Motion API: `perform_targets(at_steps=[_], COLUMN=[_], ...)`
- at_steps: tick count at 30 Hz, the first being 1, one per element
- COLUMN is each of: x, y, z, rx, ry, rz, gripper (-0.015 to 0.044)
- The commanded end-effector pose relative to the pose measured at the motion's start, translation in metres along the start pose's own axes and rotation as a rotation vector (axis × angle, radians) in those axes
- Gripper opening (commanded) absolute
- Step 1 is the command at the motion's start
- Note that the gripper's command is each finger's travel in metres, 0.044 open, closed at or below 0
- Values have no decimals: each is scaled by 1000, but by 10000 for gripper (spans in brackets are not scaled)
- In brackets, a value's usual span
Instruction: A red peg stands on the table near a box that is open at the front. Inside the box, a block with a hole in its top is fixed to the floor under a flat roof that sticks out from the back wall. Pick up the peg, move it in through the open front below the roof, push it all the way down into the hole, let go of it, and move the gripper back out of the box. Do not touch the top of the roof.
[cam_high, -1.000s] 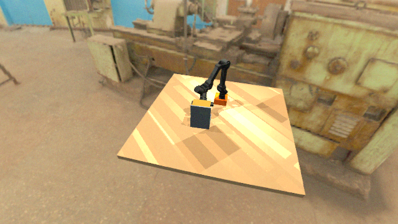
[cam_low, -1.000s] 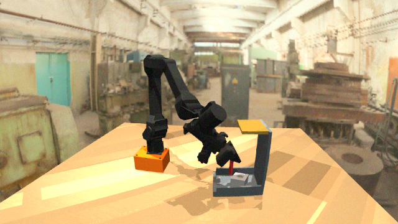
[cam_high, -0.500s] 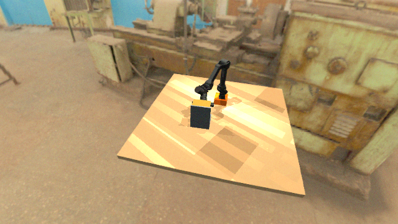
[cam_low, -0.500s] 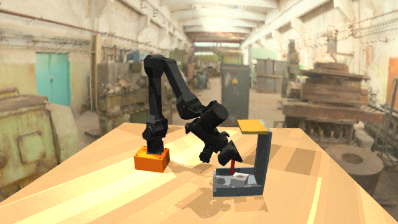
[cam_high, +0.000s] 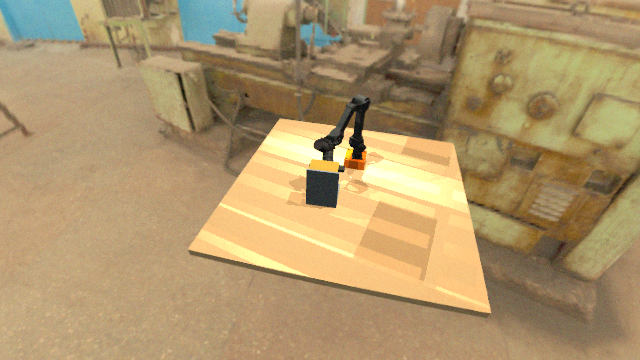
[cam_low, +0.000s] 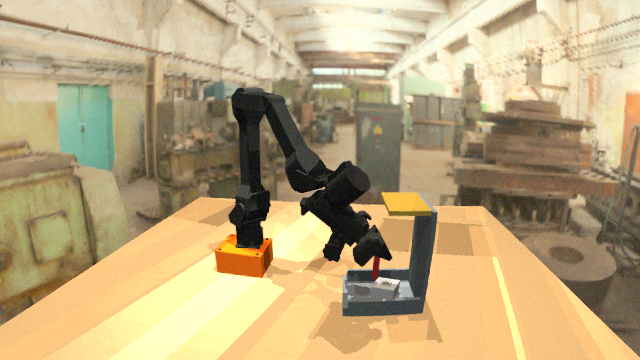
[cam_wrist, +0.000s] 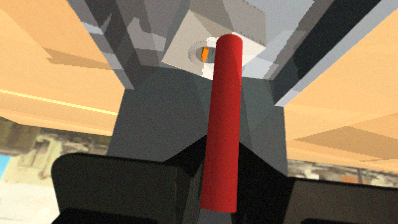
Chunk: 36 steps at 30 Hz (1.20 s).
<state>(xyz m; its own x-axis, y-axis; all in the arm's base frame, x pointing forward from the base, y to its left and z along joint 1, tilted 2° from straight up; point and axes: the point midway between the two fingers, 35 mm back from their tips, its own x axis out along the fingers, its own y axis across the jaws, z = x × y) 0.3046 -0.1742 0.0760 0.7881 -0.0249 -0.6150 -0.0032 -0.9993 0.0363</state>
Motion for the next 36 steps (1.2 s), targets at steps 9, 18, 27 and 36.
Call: perform_targets(at_steps=[9,18,27,36], x=[3,4,6,7], y=[1,1,1,1], z=[-6,-7,-9,-10], rx=[0,0,0,0], ry=[7,7,8,8], rz=[8,8,8,8], gripper=[0,0,0,0])
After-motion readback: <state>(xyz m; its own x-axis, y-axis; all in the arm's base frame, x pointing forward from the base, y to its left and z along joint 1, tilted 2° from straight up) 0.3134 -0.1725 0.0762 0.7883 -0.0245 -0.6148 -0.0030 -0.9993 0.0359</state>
